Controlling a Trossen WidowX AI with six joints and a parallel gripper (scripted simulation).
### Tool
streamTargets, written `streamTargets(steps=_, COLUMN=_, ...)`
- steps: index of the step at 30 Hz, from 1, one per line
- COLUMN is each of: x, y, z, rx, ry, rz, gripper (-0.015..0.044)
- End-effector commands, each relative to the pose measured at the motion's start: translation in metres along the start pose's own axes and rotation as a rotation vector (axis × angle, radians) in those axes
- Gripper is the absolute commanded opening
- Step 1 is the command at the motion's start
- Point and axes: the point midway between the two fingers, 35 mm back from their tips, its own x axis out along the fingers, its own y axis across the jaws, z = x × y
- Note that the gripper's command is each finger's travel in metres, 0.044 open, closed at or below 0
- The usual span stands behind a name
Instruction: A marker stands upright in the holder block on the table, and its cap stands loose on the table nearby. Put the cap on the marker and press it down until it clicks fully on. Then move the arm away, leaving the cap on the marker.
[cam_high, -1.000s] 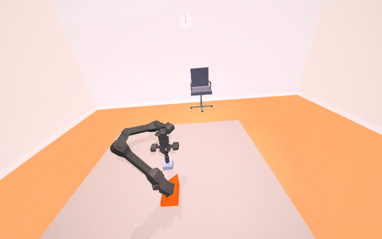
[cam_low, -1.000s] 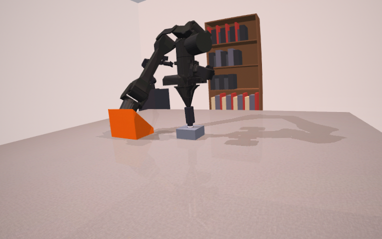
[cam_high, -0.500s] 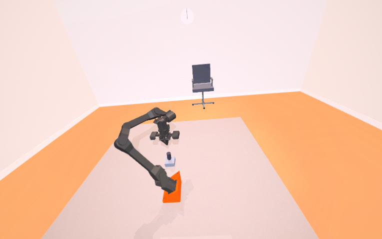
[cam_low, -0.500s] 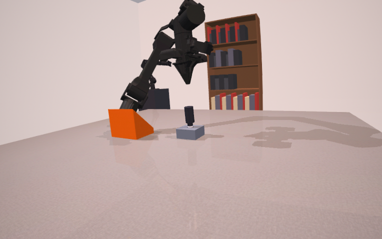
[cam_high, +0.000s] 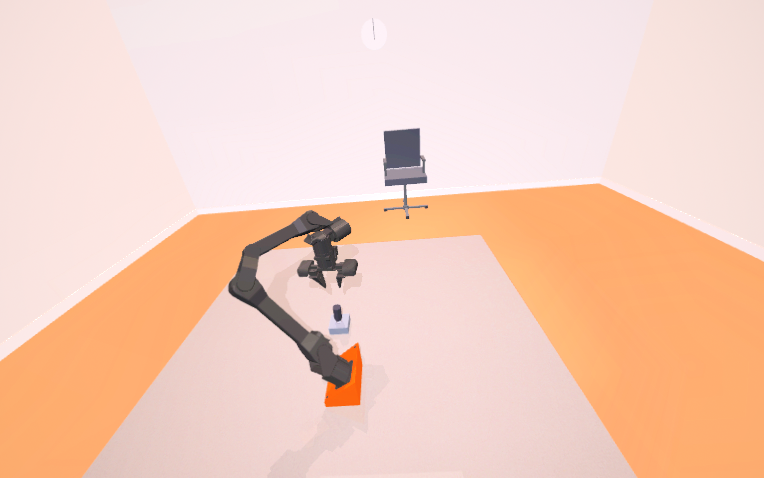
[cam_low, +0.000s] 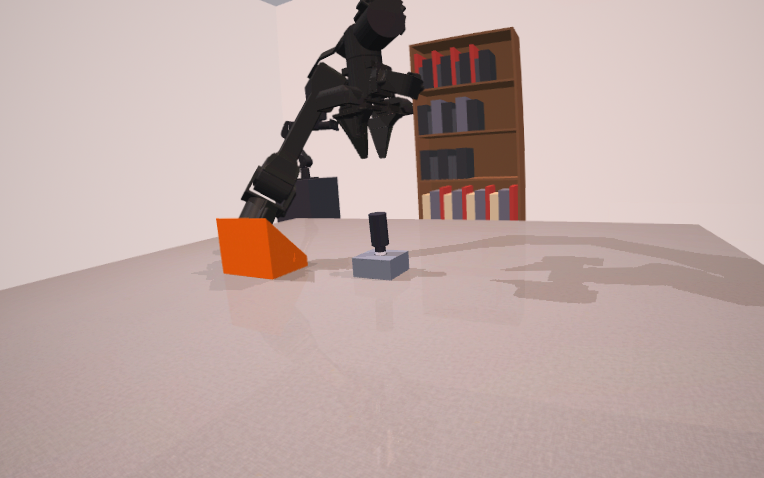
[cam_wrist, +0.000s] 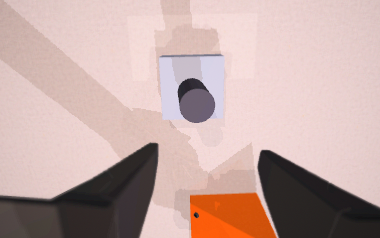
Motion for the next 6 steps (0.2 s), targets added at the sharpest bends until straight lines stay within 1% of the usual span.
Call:
streamTargets(steps=1, x=-0.001, y=-0.0009, z=-0.0004, rx=-0.003, ry=0.002, rz=-0.005, gripper=0.0341)
streamTargets(steps=5, x=-0.001, y=-0.0009, z=-0.0004, rx=-0.003, ry=0.002, rz=-0.005, gripper=0.044)
streamTargets(steps=6, x=-0.001, y=-0.0009, z=-0.0004, rx=-0.003, ry=0.002, rz=-0.005, gripper=0.044)
